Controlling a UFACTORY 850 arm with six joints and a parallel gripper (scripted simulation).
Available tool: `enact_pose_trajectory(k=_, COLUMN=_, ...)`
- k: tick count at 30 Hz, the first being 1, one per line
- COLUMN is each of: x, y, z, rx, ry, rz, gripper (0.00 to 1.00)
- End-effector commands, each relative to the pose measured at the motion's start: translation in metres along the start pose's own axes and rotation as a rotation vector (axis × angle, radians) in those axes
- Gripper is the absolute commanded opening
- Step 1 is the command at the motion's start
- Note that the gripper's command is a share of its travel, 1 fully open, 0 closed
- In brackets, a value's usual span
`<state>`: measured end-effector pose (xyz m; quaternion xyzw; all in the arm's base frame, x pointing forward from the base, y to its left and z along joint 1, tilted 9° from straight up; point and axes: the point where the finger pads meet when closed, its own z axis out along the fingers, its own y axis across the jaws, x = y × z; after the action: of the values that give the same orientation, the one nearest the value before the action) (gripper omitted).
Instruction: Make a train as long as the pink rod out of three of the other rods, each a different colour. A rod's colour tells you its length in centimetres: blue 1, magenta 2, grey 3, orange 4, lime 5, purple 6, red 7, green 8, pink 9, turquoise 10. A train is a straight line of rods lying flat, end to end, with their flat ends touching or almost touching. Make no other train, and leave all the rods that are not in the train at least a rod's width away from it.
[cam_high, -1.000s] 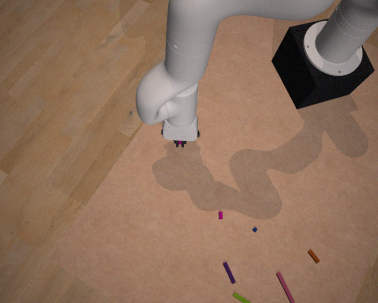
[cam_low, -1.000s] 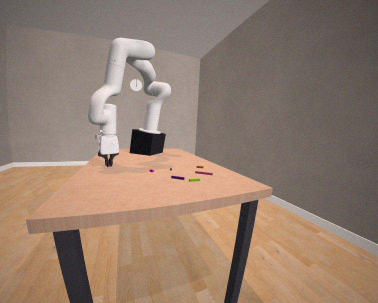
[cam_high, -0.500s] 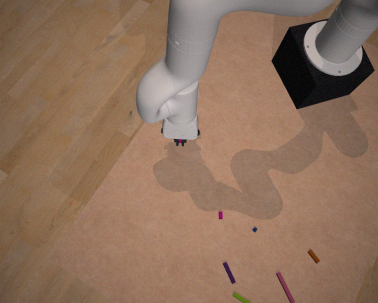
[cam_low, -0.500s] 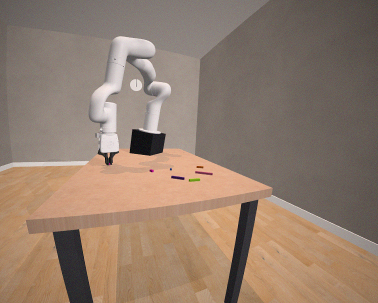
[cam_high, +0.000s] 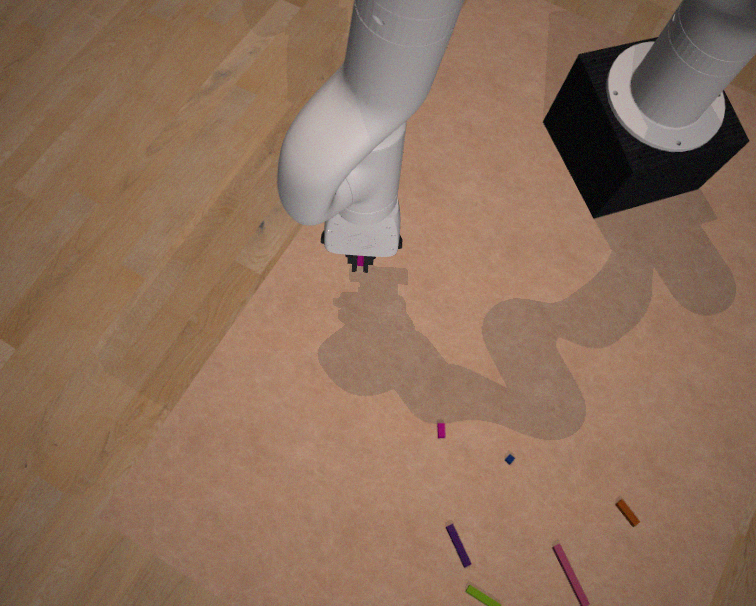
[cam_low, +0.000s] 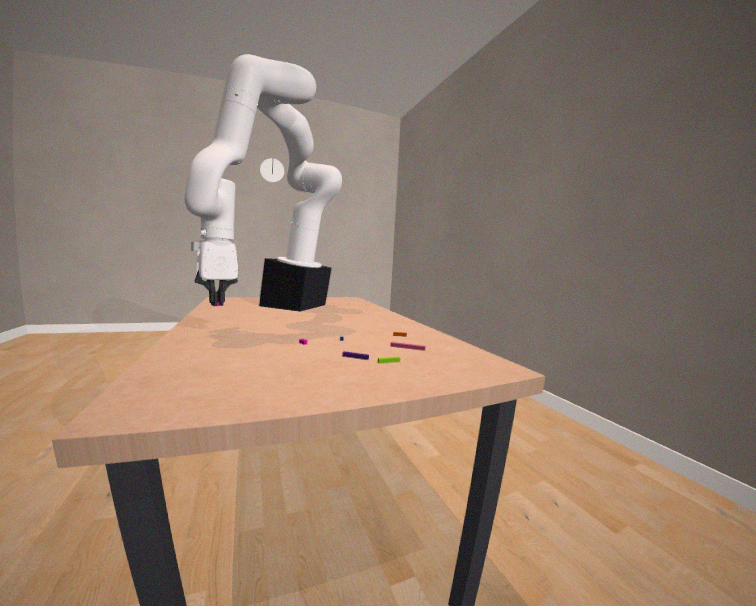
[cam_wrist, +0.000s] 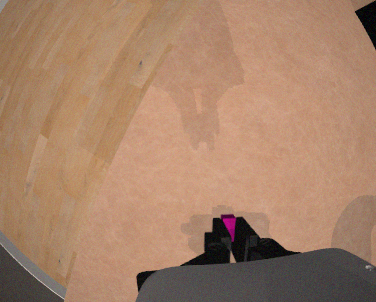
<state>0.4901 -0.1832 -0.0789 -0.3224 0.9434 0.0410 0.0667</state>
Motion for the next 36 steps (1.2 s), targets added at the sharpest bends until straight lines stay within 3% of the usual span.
enact_pose_trajectory(k=1, x=-0.001, y=-0.001, z=-0.021, rx=-0.020, ry=0.014, rz=0.001, gripper=0.04)
enact_pose_trajectory(k=14, x=-0.002, y=-0.001, z=-0.024, rx=-0.020, ry=0.014, rz=-0.001, gripper=0.04)
enact_pose_trajectory(k=17, x=-0.035, y=0.014, z=-0.023, rx=-0.021, ry=0.016, rz=-0.089, gripper=0.04)
enact_pose_trajectory(k=27, x=-0.097, y=0.050, z=-0.022, rx=-0.023, ry=0.018, rz=-0.258, gripper=0.04)
enact_pose_trajectory(k=29, x=-0.097, y=0.050, z=-0.022, rx=-0.023, ry=0.018, rz=-0.258, gripper=0.04)
enact_pose_trajectory(k=30, x=-0.115, y=0.063, z=-0.022, rx=-0.023, ry=0.019, rz=-0.310, gripper=0.04)
enact_pose_trajectory(k=36, x=-0.148, y=0.089, z=-0.021, rx=-0.024, ry=0.018, rz=-0.405, gripper=0.04)
